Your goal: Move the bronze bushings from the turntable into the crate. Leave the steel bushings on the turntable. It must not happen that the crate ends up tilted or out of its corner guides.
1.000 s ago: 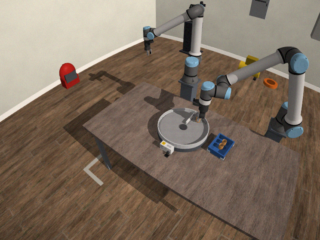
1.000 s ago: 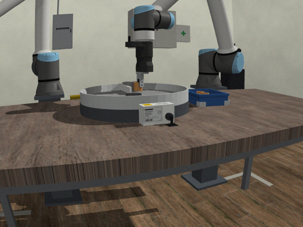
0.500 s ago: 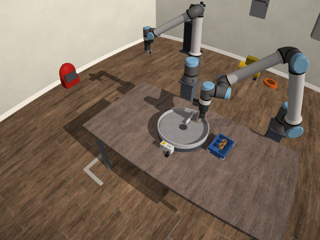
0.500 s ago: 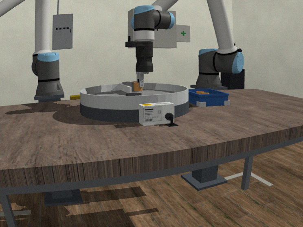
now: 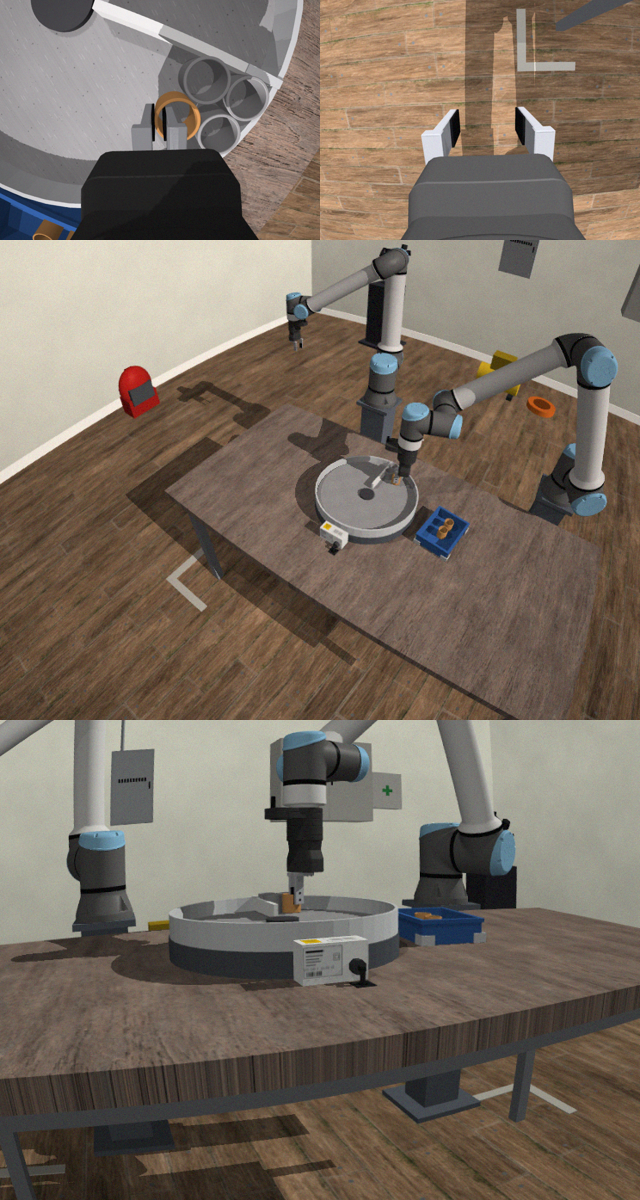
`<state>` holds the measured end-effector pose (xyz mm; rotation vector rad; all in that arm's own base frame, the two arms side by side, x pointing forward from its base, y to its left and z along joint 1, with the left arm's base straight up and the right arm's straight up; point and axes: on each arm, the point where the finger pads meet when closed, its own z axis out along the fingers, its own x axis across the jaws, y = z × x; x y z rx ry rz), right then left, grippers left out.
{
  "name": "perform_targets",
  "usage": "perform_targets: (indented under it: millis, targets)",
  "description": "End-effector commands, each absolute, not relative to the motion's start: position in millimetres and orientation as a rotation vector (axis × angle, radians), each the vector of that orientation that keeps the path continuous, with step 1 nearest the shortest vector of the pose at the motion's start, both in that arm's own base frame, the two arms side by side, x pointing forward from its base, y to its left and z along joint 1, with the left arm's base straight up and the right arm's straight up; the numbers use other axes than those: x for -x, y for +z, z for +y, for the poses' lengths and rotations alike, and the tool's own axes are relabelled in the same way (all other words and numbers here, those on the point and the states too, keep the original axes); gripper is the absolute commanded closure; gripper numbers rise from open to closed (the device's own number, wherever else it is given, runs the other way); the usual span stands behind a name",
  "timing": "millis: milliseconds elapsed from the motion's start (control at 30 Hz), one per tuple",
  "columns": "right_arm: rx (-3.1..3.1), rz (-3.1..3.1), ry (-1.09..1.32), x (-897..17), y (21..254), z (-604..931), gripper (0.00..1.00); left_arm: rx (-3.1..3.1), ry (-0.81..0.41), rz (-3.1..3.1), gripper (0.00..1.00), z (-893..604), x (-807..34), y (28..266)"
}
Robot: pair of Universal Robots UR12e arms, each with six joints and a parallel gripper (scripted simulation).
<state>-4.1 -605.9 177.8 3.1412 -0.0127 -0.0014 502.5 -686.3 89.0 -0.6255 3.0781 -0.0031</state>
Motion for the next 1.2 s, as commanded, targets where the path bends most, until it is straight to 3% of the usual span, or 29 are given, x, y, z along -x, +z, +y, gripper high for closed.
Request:
perform_targets:
  millis: [0,300,867,1167]
  targets:
    - [-3.141,-0.013,0.0,5.1,177.0,-604.0,0.0,0.623,-0.01,3.078,1.0,-688.5,-501.7,91.9]
    - [-3.141,-0.013,0.0,5.1,177.0,-604.0,0.0,0.622,-0.014,3.078,1.0,-689.9,-502.4,100.4]
    - [-3.141,-0.013,0.0,5.1,177.0,-604.0,0.0,0.622,-0.015,3.078,1.0,-689.6,-502.2,159.4]
    - [-3.141,-0.013,0.0,5.1,177.0,-604.0,0.0,0.623,-0.005,3.079,1.0,-688.1,-501.6,158.2]
